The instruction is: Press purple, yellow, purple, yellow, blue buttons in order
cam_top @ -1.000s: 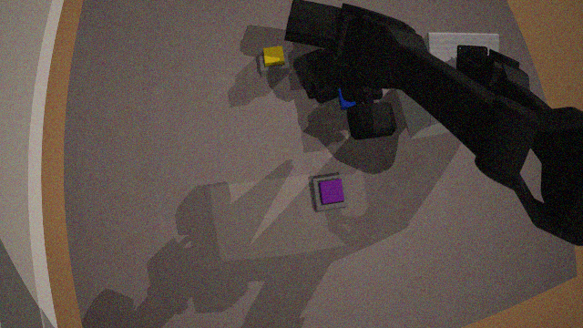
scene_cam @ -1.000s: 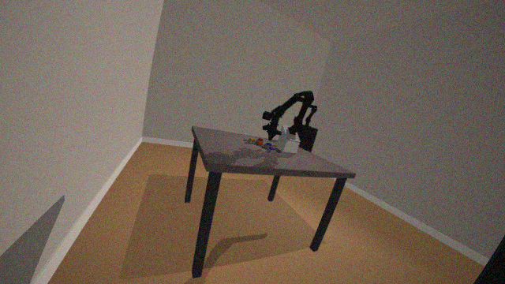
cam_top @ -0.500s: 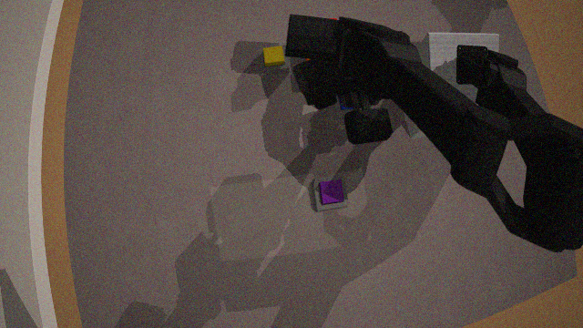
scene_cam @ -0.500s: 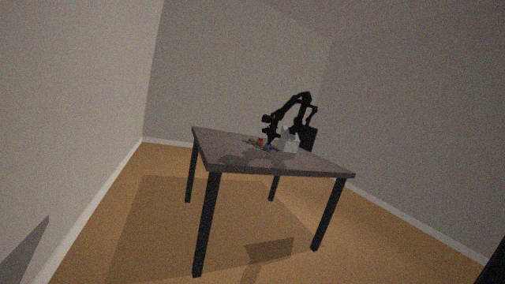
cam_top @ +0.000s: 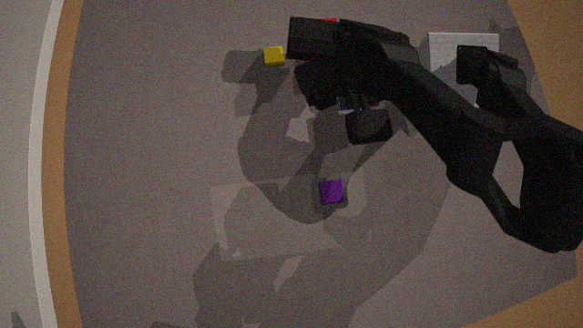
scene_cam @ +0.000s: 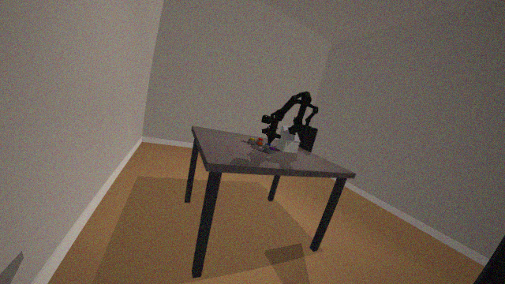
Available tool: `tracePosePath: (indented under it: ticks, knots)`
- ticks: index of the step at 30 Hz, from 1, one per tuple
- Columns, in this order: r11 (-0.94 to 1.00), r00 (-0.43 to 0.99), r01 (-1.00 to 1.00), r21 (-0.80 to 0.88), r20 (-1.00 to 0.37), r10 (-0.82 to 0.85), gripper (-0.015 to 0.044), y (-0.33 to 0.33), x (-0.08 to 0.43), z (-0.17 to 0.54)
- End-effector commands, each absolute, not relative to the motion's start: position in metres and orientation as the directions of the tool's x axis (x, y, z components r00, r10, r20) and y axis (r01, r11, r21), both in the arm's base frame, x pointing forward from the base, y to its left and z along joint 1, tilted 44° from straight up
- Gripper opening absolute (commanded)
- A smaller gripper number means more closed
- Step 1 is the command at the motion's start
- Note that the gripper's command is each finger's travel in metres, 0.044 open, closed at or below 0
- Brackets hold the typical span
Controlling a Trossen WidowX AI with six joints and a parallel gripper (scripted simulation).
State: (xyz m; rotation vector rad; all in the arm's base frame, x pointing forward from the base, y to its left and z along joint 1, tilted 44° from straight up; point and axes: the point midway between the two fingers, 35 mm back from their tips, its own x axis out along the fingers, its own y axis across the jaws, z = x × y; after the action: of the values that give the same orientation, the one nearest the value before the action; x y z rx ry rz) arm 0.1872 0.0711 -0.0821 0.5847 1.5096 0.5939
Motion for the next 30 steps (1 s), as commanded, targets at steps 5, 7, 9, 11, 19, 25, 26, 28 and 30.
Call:
tracePosePath:
  ticks: [5, 7, 9, 11, 19, 25, 26, 28, 30]
  knots:
    - [0.727, -0.022, 0.01, 0.686, -0.727, 0.686, 0.002, 0.072, 0.186, -0.082]
    - [0.731, -0.021, 0.004, 0.683, -0.731, 0.682, 0.002, 0.066, 0.188, -0.077]
    - [0.73, -0.022, 0.008, 0.684, -0.729, 0.684, 0.002, 0.054, 0.188, -0.064]
    - [0.729, -0.022, 0.009, 0.685, -0.728, 0.685, 0.002, 0.049, 0.187, -0.058]
    - [0.738, -0.015, -0.066, 0.671, -0.74, 0.672, 0.0151, 0.061, 0.211, -0.033]
    - [0.742, -0.011, -0.055, 0.668, -0.743, 0.669, 0.0309, 0.101, 0.246, 0.035]
    - [0.741, -0.011, -0.045, 0.67, -0.742, 0.671, 0.0335, 0.11, 0.249, 0.049]
    - [0.736, -0.013, -0.026, 0.676, -0.737, 0.676, 0.0387, 0.126, 0.251, 0.077]
    - [0.73, -0.015, -0.009, 0.683, -0.73, 0.683, 0.04, 0.141, 0.249, 0.102]
